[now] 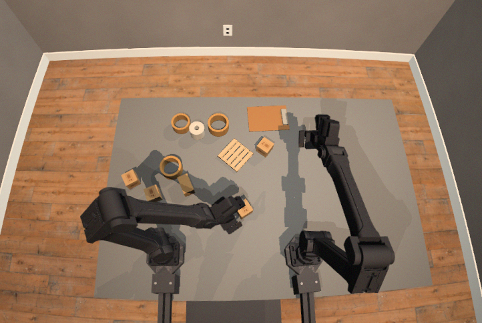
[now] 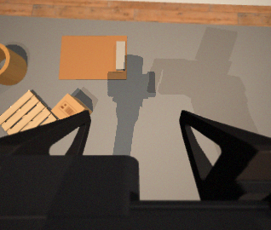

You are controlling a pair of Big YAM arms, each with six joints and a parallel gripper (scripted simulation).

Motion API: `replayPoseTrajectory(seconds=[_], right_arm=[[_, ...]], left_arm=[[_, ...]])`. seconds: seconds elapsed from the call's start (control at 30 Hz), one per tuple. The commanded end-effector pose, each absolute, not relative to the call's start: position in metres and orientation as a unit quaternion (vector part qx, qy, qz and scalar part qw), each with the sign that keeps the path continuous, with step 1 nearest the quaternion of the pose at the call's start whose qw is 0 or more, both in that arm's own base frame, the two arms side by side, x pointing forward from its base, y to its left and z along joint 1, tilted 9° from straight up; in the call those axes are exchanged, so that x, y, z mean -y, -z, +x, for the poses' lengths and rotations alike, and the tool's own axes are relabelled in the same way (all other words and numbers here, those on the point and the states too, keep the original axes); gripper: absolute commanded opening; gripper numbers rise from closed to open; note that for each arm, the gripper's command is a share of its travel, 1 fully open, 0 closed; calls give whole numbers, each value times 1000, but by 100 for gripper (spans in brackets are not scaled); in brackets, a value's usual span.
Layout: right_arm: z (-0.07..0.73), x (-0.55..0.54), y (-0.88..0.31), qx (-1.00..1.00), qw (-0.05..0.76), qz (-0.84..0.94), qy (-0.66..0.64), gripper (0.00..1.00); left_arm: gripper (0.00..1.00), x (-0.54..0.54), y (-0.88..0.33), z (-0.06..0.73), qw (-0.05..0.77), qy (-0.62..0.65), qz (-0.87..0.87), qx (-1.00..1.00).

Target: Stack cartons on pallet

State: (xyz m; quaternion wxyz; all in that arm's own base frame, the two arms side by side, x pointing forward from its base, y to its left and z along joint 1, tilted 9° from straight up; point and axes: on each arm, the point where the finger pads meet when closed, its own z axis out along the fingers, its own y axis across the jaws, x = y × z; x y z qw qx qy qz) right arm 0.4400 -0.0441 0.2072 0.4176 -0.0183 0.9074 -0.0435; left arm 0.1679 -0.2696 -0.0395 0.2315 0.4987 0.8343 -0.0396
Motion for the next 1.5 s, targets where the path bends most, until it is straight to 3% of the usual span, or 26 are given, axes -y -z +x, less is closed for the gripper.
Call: replayPoseTrajectory(seconds=[0.0,0.33,0.4,0.53,0.77,1.1,1.47], right_arm=[[457,48,-235,-895,442,-21,50,100],[457,48,-235,-895,442,-21,50,100],[457,48,-235,-895,442,-21,50,100],[457,48,-235,-895,442,-21,50,100],[457,48,-235,-895,442,-21,50,100],[457,48,-235,-895,442,-21,50,100],[457,48,-235,-895,442,-21,50,100]], left_arm=[[100,273,11,158,239,49,497,-833],[100,292,2,170,249,53,495,-831],[83,298,-2,175,259,57,491,-830],[83,326,-22,212,315,64,457,-830],[83,390,-67,345,422,25,350,-836],[83,415,-39,439,364,9,329,-872],[83,414,-9,460,290,17,337,-896]])
